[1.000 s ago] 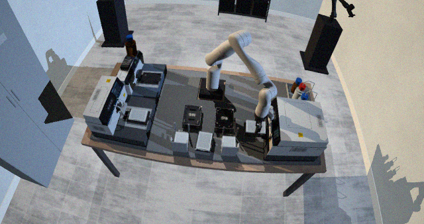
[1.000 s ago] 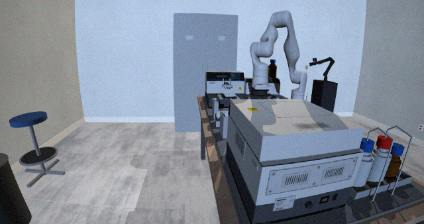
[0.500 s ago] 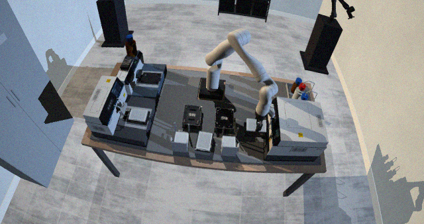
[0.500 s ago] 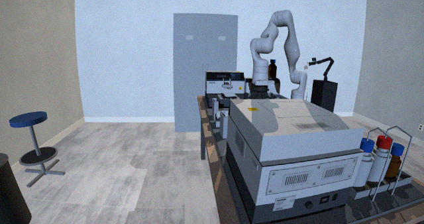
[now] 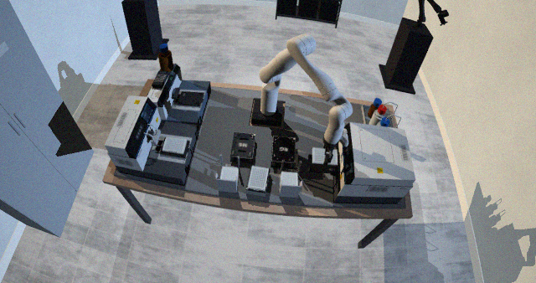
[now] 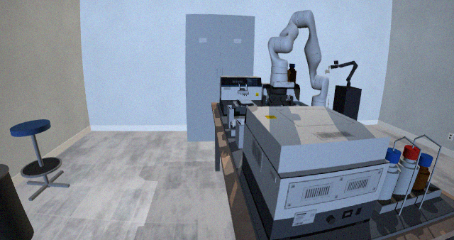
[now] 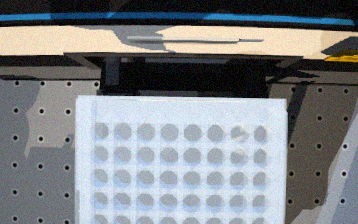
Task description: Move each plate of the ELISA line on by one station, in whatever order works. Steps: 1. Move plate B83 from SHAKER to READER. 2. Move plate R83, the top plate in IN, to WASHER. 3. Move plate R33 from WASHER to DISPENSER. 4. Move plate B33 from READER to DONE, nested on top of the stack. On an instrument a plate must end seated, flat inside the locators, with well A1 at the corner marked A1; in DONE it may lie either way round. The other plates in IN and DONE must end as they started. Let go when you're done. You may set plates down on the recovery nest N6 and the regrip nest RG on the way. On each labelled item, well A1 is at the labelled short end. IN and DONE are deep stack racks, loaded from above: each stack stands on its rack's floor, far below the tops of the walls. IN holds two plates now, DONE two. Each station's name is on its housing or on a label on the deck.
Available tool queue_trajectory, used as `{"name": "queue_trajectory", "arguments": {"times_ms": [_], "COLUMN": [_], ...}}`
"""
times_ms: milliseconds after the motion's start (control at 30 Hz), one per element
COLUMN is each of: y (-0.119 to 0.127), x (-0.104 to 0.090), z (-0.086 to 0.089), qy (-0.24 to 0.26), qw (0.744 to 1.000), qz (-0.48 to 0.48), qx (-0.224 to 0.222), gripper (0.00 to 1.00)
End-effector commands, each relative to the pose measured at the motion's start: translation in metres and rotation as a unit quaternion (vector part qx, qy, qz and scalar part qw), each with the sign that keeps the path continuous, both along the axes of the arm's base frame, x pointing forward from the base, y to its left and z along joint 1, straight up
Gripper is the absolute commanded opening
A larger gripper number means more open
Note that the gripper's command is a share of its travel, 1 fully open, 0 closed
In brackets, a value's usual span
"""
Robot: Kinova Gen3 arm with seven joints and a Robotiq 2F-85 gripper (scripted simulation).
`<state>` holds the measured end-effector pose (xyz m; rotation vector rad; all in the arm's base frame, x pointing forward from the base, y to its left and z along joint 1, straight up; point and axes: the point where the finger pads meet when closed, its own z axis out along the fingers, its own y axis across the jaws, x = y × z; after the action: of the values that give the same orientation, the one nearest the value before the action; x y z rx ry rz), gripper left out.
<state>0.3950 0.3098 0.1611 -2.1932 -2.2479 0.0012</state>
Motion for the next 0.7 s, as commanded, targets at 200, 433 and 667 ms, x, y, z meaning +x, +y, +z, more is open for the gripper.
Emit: {"name": "queue_trajectory", "arguments": {"times_ms": [200, 433, 667], "y": [0.0, 0.0, 0.0], "x": [0.0, 0.0, 0.0], "z": [0.013, 0.019, 0.027], "qy": [-0.001, -0.001, -0.001], "qw": [1.0, 1.0, 1.0], "qz": [0.0, 0.0, 0.0], "qx": [0.001, 0.001, 0.001], "gripper": [0.94, 0.94, 0.94]}}
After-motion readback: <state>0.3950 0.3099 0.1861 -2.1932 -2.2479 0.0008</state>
